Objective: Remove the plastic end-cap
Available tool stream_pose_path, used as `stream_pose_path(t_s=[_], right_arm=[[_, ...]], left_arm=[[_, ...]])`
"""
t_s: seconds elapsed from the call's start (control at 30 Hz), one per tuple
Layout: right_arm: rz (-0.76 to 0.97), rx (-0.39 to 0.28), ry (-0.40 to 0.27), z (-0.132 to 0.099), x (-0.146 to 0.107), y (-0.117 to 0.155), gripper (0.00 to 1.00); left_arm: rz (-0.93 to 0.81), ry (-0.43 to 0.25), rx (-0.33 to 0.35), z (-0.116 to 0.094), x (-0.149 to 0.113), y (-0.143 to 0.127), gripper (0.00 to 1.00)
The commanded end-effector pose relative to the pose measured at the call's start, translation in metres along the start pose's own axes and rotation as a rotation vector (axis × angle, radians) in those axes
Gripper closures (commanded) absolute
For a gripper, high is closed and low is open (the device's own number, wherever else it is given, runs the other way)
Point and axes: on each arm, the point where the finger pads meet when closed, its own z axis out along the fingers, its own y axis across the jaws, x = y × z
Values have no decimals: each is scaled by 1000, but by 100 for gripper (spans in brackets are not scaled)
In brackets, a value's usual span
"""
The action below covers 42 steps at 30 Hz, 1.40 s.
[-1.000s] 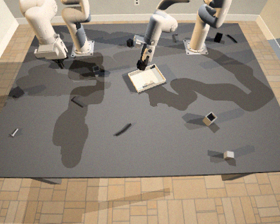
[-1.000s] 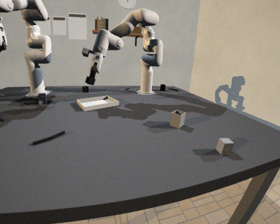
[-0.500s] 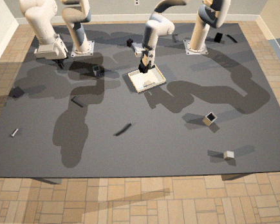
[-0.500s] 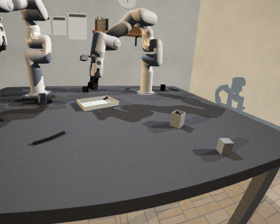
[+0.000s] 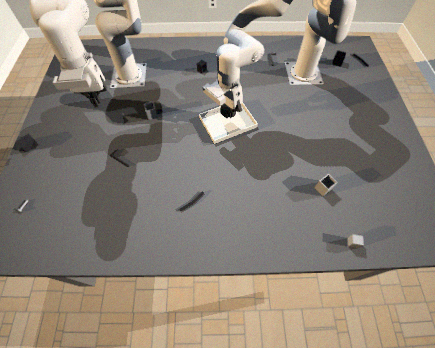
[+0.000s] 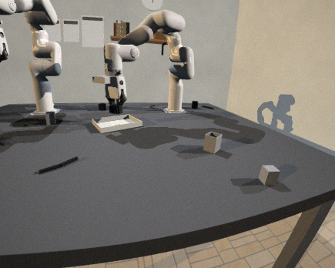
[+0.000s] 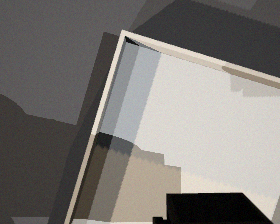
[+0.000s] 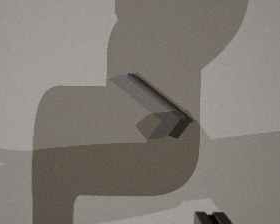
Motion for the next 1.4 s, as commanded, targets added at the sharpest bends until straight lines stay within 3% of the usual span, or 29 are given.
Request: stream_pose_path(t_s=[0.0,0.53,1.37], right_arm=[[0,0,3,-1,1,0,100],[0,0,3,-1,1,0,100],[0,0,3,-1,1,0,100]], left_arm=[[-75,-49,8,4,-2,-1,100],[-49,-36,4,6,-1,-1,100],[-51,-29,-1,40,0,0,100]])
